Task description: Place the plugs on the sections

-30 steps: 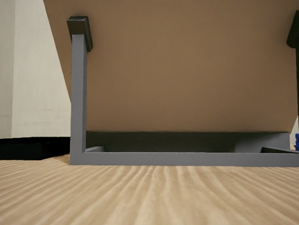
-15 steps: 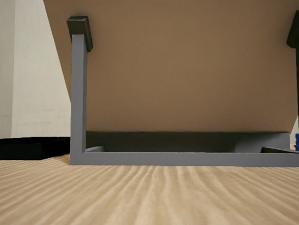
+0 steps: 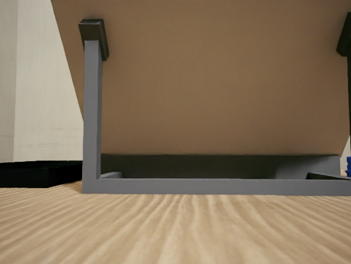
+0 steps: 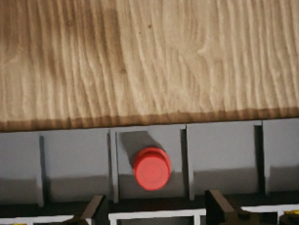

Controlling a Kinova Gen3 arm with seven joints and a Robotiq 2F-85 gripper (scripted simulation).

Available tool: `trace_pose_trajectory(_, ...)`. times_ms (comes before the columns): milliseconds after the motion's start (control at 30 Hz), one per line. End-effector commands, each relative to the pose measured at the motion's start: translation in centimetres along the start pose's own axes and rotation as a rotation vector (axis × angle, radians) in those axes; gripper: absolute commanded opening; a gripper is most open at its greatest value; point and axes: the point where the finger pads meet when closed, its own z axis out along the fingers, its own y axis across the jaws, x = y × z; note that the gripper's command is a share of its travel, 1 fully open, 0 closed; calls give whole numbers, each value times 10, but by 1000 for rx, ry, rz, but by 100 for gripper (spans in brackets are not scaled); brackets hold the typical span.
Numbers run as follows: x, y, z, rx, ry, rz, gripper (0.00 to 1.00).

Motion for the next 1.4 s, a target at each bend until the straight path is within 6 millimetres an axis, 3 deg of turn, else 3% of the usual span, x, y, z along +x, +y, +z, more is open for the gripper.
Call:
trace_pose_trajectory(0,-1,0,-6,1,0,0,65)
trace_pose_trajectory(267,-1,0,-6,1,0,0,65)
trace_pose_trajectory(300,-1,0,-5,2,1,0,70)
trace_pose_trajectory(1367,-1,0,-5,2,1,0,70)
